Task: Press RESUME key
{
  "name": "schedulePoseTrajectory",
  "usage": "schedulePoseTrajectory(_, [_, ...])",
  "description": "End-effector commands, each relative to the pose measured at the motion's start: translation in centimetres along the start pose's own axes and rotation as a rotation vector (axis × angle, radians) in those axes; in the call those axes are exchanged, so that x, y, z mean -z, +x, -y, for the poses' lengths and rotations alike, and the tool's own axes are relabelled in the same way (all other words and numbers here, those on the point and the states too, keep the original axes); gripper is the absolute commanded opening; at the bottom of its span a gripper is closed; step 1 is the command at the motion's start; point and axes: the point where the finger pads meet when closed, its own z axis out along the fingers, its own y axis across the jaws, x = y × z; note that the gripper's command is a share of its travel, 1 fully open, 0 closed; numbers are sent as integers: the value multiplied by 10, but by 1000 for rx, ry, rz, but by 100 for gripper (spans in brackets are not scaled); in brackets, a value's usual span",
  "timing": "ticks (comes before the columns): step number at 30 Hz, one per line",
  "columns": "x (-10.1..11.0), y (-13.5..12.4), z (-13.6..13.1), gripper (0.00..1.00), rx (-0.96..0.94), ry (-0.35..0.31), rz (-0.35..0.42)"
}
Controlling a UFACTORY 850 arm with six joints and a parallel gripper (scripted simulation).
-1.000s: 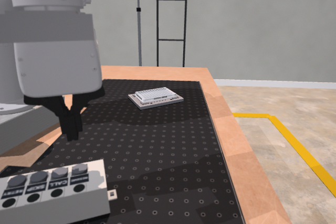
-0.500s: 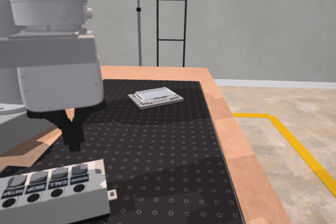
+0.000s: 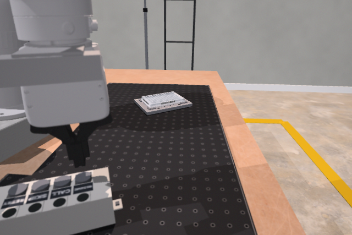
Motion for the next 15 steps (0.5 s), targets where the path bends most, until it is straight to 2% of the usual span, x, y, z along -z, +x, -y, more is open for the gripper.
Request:
schedulePoseTrajectory(1, [0, 0, 0, 0, 1, -1, -17])
schedulePoseTrajectory(15, [-4, 0, 0, 0, 1, -1, -17])
